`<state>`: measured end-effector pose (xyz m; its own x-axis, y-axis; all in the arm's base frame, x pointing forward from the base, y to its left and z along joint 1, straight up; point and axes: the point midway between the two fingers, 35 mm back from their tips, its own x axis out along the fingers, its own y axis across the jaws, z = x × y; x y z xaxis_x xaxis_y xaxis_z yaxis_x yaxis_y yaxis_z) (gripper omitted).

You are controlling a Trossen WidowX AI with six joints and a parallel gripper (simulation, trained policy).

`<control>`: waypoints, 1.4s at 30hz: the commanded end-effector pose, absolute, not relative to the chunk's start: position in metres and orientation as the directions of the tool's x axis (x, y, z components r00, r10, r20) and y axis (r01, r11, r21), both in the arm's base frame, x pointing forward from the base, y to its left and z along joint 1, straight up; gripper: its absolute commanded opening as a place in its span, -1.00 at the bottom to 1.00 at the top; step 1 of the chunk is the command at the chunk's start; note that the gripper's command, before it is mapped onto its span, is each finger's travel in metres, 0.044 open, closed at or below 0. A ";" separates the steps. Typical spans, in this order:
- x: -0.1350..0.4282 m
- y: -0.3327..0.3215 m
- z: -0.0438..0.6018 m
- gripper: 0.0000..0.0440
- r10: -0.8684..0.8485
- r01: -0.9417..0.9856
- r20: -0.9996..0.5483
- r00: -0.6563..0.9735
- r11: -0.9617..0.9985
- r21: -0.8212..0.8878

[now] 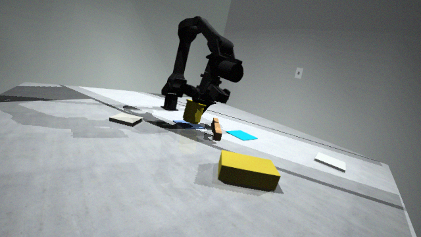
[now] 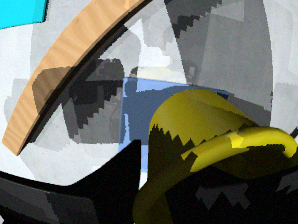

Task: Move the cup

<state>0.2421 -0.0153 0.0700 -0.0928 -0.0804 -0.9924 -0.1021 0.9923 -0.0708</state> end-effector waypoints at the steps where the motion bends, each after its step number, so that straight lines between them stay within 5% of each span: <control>1: 0.247 -0.014 0.079 -0.99 -0.073 -0.115 -0.995 -0.070 0.991 -0.064; 42: 0.322 0.088 0.117 -1.00 -0.010 -0.213 -0.981 0.193 0.976 -0.052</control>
<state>0.3194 0.0797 0.1226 0.1913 -0.0097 -0.9815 -0.2096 0.9765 -0.0505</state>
